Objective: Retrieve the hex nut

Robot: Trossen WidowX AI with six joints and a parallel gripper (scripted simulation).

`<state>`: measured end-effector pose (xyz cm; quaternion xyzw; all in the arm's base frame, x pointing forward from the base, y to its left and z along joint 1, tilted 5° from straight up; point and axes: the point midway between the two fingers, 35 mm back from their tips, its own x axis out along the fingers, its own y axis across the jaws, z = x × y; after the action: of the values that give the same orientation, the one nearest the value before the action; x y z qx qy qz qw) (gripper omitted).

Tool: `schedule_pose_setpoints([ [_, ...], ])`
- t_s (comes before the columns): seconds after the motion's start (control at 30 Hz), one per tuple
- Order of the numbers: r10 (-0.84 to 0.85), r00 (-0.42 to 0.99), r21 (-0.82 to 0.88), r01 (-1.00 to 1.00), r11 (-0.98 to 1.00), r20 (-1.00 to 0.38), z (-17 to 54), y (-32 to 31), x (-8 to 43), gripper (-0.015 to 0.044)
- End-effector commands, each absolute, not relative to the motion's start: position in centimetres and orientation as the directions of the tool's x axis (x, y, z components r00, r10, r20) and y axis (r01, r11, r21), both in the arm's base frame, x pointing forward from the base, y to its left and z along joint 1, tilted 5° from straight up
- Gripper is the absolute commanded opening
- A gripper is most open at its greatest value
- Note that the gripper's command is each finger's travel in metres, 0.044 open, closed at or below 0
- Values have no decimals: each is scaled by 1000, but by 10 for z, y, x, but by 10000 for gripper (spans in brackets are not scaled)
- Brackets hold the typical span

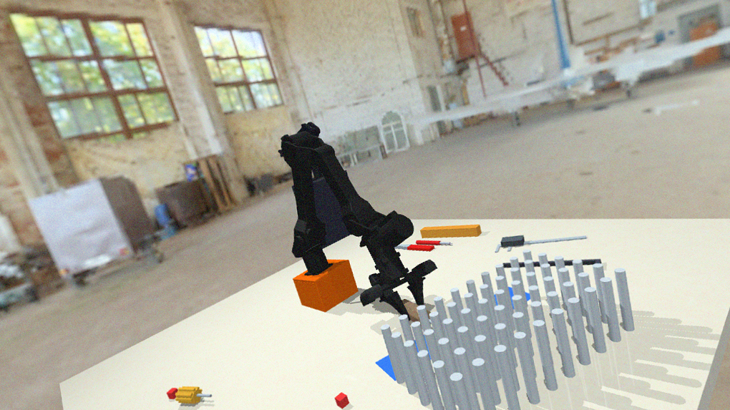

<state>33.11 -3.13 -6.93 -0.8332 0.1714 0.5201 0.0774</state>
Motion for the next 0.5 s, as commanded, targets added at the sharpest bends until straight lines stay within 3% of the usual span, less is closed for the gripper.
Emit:
schedule_pose_setpoints([
  [0.0,-209,402,51,-371,-927,-892,-69,-31,328,0],
  [0.47,-209,401,51,-371,-927,-892,-68,-27,319,0],
])
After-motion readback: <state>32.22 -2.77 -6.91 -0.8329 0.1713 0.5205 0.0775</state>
